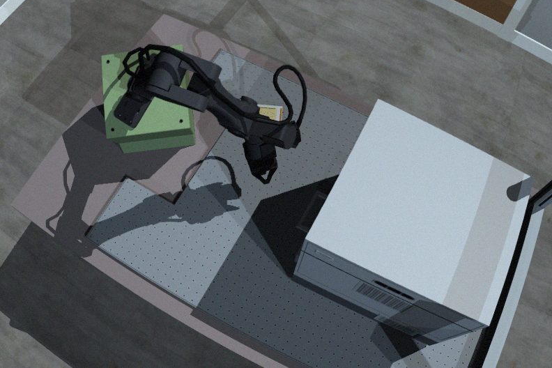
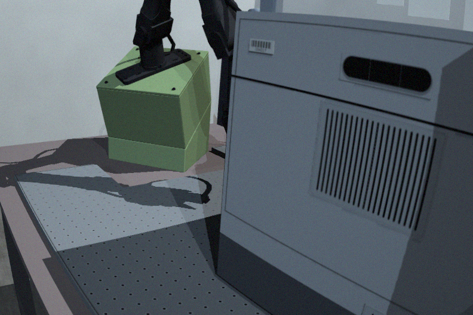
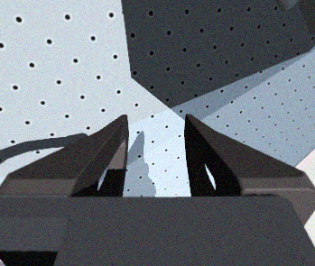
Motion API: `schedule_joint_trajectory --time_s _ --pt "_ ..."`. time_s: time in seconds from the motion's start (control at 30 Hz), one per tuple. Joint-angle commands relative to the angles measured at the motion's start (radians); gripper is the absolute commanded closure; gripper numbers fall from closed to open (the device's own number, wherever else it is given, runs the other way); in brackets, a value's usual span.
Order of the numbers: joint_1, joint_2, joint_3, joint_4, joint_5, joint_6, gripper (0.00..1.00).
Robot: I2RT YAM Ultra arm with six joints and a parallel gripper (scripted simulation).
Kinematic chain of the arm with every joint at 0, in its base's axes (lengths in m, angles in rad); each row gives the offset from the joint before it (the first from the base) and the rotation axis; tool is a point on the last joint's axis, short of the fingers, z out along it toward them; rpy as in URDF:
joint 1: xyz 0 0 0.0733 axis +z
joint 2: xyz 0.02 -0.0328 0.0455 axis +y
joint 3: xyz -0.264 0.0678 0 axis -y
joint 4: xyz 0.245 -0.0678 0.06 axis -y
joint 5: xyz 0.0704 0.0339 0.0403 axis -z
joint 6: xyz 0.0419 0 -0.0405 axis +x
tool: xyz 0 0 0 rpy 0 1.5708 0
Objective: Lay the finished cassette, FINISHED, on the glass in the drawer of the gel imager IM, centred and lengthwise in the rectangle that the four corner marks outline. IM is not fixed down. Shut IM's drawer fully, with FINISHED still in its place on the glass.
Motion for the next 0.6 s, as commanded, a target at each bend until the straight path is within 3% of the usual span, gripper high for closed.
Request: schedule_joint_trajectory --time_s 0.0,0.33,0.47,0.53,0.57 --pt "-0.011 0.023 0.002 0.175 -0.02 -0.183 0.65" --pt "-0.079 0.167 0.077 0.483 -0.128 -0.605 0.65" --pt "-0.104 0.198 0.003 0.611 -0.201 -0.759 0.65" --pt "-0.104 0.198 0.003 0.611 -0.201 -0.759 0.65" --pt "-0.117 0.207 -0.016 0.668 -0.237 -0.81 0.65"
